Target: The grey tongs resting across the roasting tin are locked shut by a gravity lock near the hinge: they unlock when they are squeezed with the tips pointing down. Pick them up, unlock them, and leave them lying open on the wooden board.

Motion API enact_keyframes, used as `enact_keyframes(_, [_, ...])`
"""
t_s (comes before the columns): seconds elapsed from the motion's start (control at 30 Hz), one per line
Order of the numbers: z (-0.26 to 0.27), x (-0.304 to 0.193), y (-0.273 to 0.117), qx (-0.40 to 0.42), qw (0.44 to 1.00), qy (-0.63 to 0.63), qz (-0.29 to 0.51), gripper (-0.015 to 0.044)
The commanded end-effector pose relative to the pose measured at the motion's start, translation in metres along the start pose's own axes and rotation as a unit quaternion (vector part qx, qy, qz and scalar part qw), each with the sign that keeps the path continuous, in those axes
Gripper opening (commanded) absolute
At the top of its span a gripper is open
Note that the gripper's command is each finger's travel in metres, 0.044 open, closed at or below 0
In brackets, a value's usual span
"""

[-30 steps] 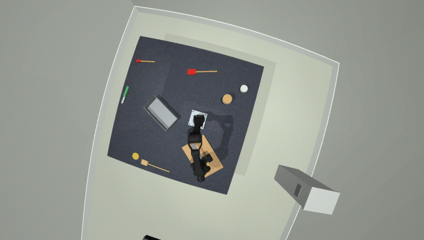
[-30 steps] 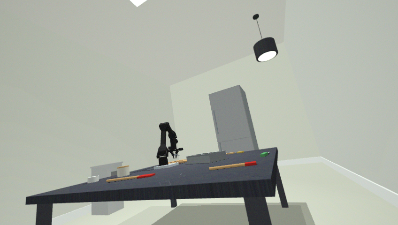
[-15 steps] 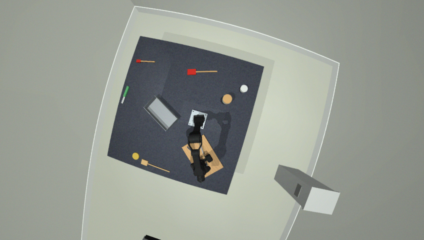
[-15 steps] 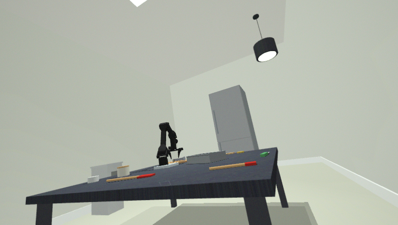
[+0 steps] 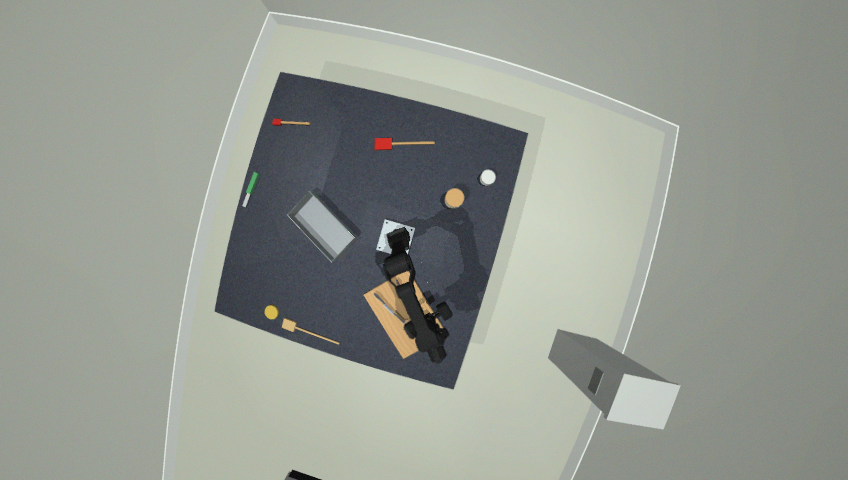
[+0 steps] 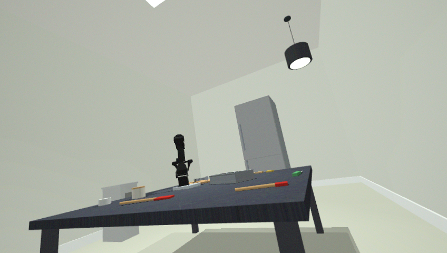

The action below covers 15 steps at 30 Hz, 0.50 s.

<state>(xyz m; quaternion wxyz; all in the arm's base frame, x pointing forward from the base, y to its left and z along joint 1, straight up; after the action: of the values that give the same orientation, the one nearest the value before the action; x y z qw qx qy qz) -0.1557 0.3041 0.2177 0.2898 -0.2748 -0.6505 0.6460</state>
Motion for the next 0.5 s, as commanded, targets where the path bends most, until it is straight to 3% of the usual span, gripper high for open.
enact_keyframes(0.0, [0.036,-0.007,-0.031,-0.002,1.000,0.004,-0.004,0.0440])
enact_keyframes(0.2, [0.038,-0.007,-0.034,-0.002,1.000,0.004,-0.004,0.0440])
enact_keyframes(0.47, [0.040,-0.011,-0.072,-0.004,1.000,0.004,-0.020,0.0440])
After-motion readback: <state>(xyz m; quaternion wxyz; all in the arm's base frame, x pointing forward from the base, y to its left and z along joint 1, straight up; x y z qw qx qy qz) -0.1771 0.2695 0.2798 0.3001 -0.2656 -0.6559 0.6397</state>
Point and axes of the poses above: the point midway between the two fingers, 35 mm back from their tips, its own y axis out along the fingers, its own z axis across the jaws, x = y × z, the point moved 7 cm from there along -y, back along the fingers, and after that the axes turned 6 degrees about -y, right-handed, at the moved point
